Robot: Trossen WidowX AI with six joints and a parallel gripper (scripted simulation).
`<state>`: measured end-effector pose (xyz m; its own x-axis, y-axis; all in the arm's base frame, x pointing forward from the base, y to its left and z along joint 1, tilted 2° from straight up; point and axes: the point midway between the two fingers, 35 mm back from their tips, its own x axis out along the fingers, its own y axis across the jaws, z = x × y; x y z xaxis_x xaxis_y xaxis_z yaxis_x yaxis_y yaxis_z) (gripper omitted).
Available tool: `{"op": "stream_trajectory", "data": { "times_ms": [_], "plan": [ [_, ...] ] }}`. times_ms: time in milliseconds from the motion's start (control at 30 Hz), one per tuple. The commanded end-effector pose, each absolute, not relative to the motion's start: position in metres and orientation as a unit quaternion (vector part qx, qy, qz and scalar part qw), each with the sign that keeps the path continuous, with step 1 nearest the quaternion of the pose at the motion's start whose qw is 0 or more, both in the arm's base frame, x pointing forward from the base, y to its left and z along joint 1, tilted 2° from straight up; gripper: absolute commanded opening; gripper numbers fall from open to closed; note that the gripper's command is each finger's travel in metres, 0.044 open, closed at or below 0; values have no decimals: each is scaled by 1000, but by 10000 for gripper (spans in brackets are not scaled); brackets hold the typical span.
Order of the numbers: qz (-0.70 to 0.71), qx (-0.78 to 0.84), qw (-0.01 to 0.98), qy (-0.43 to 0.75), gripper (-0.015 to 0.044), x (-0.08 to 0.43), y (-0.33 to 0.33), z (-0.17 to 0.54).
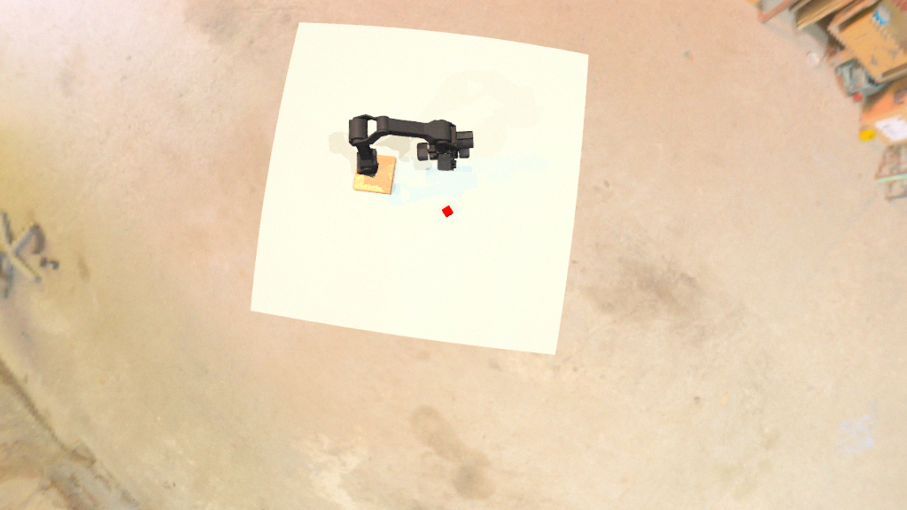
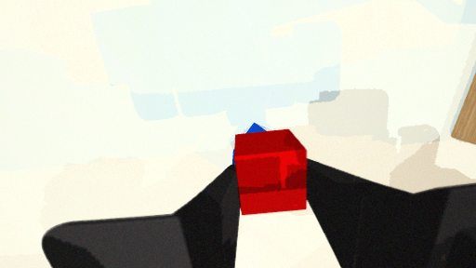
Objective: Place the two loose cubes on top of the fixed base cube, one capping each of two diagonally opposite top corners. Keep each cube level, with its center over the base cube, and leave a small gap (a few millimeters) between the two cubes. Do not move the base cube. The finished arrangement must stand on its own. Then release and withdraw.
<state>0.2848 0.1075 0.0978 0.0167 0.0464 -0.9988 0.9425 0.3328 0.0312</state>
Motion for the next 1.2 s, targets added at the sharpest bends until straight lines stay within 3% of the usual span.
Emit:
{"op": "stream_trajectory", "data": {
  "times_ms": [0,1167],
  "plan": [
    [-392,427,571,581,105,285,108,97],
    [-394,429,569,580,105,285,110,69]
  ]
}}
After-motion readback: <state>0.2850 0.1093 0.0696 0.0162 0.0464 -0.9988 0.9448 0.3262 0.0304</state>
